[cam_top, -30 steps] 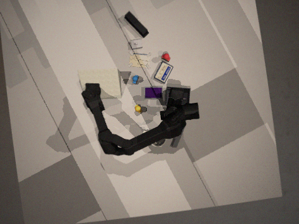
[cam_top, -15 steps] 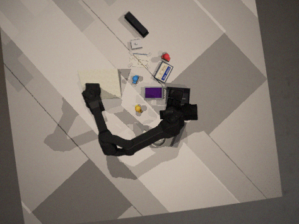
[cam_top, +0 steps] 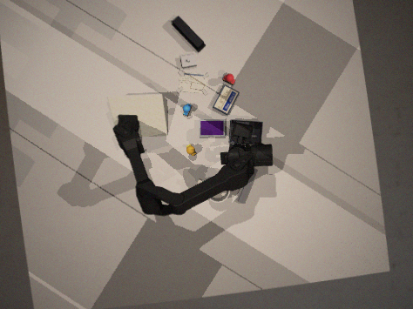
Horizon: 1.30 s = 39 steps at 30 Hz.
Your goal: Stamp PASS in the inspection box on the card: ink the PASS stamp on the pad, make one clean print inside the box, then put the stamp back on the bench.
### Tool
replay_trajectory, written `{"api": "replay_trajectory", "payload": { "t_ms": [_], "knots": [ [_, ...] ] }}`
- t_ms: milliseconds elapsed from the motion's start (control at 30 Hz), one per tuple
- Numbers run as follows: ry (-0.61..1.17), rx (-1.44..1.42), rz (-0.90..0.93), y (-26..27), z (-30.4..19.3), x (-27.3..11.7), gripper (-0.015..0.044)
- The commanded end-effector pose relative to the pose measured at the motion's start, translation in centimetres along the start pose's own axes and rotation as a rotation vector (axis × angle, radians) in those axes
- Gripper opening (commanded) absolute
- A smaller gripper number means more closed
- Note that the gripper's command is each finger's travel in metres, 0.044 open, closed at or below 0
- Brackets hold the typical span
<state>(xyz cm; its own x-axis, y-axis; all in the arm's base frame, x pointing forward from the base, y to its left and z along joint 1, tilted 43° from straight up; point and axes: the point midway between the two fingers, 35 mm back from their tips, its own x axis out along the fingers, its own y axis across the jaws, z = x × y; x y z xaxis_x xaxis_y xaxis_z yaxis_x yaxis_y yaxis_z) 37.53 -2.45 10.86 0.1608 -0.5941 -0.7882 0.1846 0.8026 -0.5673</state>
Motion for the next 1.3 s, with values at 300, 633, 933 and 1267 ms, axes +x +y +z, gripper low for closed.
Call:
{"api": "replay_trajectory", "payload": {
  "t_ms": [300, 633, 933, 1267],
  "knots": [
    [-0.005, -0.085, -0.009, 1.4, 0.7, -11.3, 0.0268],
    [-0.006, -0.086, -0.009, 1.4, 0.6, -11.5, 0.0268],
    [-0.006, -0.086, -0.009, 1.4, 0.6, -11.5, 0.0268],
    [-0.007, -0.088, -0.003, 1.4, 0.6, -11.6, 0.0268]
  ]
}}
